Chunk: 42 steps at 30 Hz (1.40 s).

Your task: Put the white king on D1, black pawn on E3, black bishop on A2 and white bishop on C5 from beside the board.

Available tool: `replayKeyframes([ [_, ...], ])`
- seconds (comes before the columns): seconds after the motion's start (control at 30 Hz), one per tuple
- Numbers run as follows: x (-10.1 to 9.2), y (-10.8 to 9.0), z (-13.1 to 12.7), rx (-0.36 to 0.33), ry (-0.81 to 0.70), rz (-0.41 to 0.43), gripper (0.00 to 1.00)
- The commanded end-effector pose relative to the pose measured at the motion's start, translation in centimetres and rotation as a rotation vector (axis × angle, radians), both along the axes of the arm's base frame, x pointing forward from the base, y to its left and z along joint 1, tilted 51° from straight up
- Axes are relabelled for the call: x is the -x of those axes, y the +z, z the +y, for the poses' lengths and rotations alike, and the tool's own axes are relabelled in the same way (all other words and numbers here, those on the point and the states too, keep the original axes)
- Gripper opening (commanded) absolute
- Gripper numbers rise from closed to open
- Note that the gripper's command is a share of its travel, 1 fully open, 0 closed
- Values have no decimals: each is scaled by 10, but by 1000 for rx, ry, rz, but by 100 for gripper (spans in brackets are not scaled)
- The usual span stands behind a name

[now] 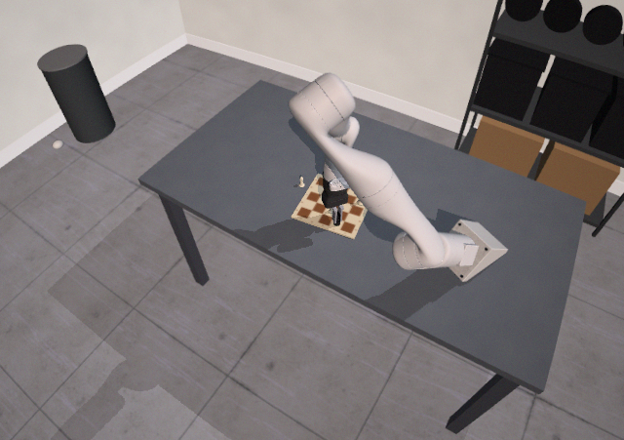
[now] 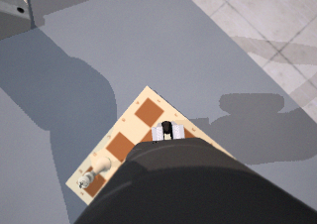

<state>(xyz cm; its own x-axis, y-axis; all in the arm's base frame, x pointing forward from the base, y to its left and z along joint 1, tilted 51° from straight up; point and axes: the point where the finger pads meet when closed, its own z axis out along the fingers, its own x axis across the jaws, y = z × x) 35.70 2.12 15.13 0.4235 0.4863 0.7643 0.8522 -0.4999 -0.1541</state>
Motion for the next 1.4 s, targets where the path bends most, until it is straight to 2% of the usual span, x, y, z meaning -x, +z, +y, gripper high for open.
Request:
replayKeyframes([
  [0.0,-1,0,1,0,0,-4,0],
  [0.57,-1,0,1,0,0,-4,0],
  [0.6,-1,0,1,0,0,-4,15],
  [0.67,-1,0,1,0,0,-4,15],
  [0.7,-1,0,1,0,0,-4,29],
  [0.83,-1,0,1,0,0,-4,29],
  [0.87,-1,0,1,0,0,-4,44],
  [0.93,-1,0,1,0,0,-4,44],
  [0.97,-1,0,1,0,0,-4,58],
  [1.03,-1,0,1,0,0,-4,58],
  [1.07,-1,0,1,0,0,-4,73],
  [1.37,-1,0,1,0,0,-4,73],
])
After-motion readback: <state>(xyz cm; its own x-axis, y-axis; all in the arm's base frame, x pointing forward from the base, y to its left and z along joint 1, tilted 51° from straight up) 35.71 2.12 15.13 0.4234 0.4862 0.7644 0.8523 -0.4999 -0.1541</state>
